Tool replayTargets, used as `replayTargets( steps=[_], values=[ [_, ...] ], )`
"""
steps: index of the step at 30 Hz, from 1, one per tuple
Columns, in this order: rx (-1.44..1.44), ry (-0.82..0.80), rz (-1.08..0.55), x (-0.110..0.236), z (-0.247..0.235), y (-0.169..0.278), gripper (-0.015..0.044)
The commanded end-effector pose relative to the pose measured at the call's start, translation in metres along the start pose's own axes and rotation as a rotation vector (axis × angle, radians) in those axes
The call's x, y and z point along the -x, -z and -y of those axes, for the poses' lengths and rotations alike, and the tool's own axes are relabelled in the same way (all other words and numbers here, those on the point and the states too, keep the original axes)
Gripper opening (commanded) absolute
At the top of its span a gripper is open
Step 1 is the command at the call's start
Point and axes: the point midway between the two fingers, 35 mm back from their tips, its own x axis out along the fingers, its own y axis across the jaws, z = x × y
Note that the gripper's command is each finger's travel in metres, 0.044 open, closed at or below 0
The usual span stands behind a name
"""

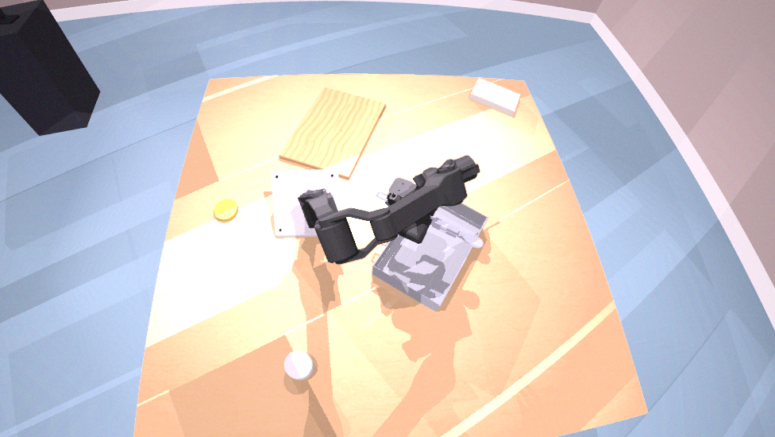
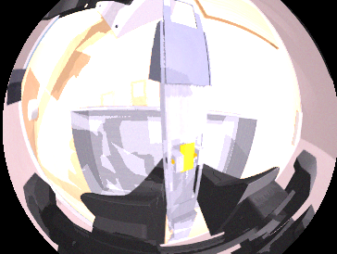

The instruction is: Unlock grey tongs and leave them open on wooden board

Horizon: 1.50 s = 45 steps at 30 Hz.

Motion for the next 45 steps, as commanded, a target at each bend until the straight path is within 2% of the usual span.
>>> replayTargets(
  steps=[1,11,28,45],
  values=[
    [0.000,-0.035,-0.021,0.002,0.001,0.002,-0.0150],
    [-0.024,-0.022,-0.012,0.004,0.009,0.000,-0.0150],
    [-0.275,0.012,-0.002,0.031,0.098,-0.025,-0.0150],
    [-0.547,0.003,-0.002,0.049,0.178,-0.081,-0.0150]
  ],
)
